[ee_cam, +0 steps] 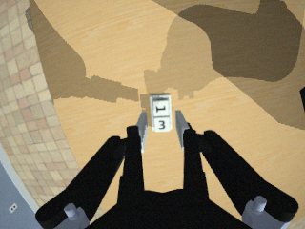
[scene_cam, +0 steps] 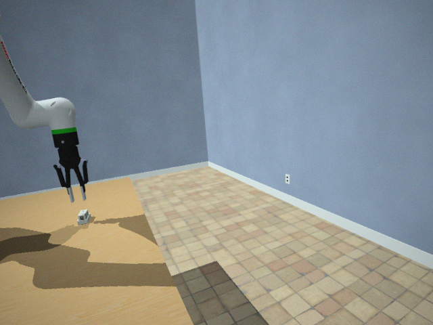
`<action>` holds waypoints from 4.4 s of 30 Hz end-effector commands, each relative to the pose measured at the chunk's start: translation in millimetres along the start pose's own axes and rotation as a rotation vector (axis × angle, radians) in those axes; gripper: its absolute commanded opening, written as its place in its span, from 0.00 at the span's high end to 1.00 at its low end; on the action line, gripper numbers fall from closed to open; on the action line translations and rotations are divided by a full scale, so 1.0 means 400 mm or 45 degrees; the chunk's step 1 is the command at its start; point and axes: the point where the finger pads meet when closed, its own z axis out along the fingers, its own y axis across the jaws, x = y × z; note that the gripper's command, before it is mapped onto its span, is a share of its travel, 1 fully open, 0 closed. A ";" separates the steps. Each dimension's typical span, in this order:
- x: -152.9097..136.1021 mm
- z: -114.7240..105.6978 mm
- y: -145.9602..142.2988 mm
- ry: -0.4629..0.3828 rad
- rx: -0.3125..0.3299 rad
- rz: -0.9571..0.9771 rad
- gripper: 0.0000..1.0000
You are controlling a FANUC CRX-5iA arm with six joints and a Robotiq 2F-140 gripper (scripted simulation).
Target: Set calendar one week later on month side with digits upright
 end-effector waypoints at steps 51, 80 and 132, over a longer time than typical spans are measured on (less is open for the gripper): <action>0.000 0.122 0.000 0.000 0.001 0.000 0.72; 0.000 0.131 0.000 0.000 0.001 0.000 0.72; 0.000 0.201 0.000 0.000 0.001 0.000 0.72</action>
